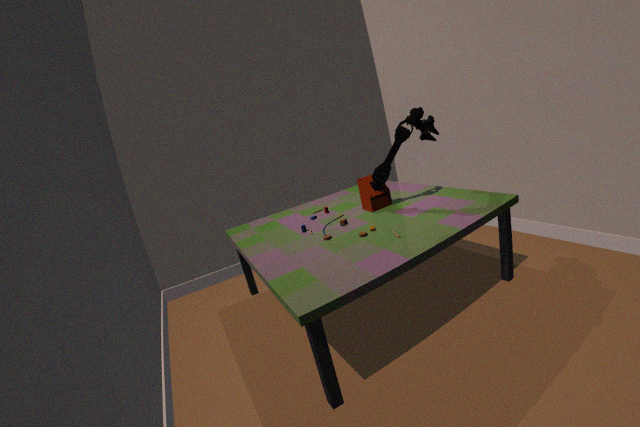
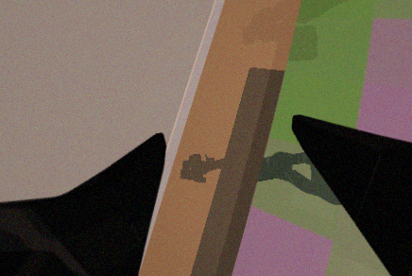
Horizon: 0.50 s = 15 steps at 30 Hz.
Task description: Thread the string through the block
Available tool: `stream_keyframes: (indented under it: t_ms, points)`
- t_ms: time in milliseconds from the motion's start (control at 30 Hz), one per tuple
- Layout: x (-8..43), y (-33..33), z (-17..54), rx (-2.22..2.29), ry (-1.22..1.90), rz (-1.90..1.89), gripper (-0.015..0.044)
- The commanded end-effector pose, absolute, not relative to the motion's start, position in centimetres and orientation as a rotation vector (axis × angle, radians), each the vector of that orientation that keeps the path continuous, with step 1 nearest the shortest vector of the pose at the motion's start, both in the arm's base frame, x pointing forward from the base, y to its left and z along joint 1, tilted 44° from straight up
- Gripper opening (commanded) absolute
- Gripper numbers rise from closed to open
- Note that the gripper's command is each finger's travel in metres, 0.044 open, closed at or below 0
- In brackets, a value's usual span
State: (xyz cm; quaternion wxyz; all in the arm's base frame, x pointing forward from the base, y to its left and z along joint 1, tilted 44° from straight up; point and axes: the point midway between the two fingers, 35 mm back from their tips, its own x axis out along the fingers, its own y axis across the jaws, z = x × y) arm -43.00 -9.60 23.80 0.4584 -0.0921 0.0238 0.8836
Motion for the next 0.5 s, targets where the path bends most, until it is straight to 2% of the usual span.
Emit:
stream_keyframes:
  t_ms: [0, 167, 467]
  points:
    - [-43.0, -9.6, 23.8, -0.227, 0.059, 2.177, 0.0426]
    - [-42.4, -11.7, 23.0, -0.298, 0.018, 2.234, 0.044]
    - [-35.5, -24.5, 17.8, -0.765, -0.399, 2.583, 0.044]
